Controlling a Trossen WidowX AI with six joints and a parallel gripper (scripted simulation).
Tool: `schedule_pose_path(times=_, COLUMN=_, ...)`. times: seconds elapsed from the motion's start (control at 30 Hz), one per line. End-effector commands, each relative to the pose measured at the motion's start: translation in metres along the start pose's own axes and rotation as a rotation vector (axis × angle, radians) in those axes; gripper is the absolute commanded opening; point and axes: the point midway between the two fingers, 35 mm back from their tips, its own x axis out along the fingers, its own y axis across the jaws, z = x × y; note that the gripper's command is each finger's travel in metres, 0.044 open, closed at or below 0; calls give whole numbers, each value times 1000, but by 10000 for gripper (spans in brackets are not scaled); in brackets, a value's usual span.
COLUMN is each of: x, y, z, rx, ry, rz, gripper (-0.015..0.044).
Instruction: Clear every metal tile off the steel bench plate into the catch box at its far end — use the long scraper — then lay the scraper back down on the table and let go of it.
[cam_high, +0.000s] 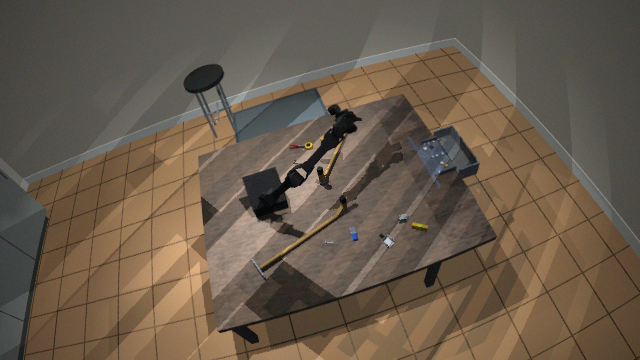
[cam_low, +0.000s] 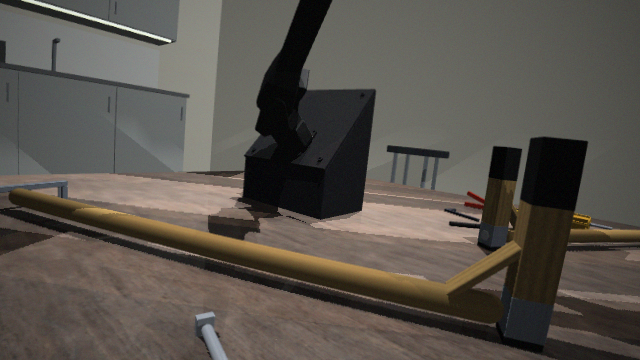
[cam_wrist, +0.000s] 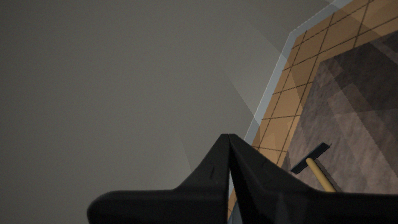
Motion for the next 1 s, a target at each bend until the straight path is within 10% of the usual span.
schedule_pose_path(times=0.0, x=-8, y=-15, z=-5, rx=8, ry=31, rz=-70, gripper=0)
schedule_pose_path(times=0.97, x=-69, y=-103, z=-63, rx=38, ry=314, rz=-510, gripper=0)
